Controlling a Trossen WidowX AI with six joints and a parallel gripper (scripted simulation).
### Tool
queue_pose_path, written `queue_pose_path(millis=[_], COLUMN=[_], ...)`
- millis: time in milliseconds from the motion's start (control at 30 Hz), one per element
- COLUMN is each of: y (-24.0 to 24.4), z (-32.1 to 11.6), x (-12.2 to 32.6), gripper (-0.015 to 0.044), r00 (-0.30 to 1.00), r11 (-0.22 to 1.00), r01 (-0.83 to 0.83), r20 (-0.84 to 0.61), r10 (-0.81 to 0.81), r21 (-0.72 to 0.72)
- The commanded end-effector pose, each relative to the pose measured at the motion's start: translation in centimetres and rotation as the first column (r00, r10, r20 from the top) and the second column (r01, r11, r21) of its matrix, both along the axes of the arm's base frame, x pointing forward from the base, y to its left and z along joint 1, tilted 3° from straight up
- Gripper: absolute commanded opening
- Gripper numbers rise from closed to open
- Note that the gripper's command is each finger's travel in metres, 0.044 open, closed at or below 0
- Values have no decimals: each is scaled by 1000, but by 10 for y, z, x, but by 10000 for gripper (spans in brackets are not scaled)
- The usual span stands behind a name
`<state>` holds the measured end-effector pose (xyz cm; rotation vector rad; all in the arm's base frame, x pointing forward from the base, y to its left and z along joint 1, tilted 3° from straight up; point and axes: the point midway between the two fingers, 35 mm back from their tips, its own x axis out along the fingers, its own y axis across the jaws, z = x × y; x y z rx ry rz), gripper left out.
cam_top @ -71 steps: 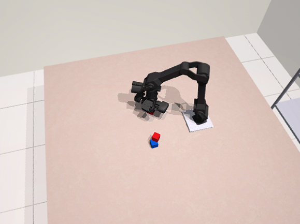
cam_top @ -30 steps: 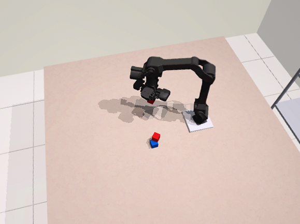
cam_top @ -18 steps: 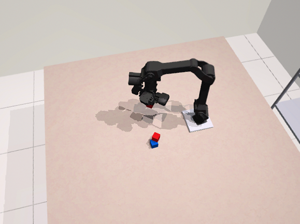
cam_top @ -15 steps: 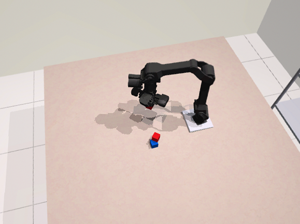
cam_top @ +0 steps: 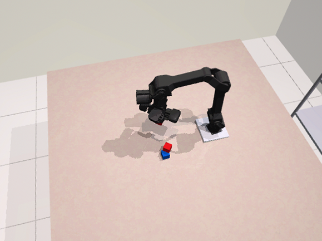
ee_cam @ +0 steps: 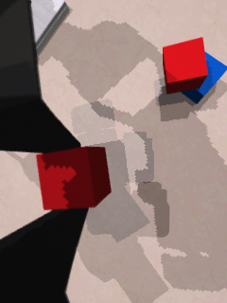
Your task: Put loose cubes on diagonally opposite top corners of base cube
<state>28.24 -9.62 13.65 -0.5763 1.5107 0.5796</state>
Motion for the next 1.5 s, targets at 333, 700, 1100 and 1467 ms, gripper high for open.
queue_pose_path(millis=[333,700,1100,1467], y=[33,58,87,115], z=[-2,-3,-4,-5], x=[17,26,34,39], gripper=[105,105,105,105], r00=[1000,999,999,997], r11=[1000,999,998,997], r01=[13,33,54,73], r20=[6,5,3,0], r10=[-14,-33,-54,-73], r21=[9,13,16,19])
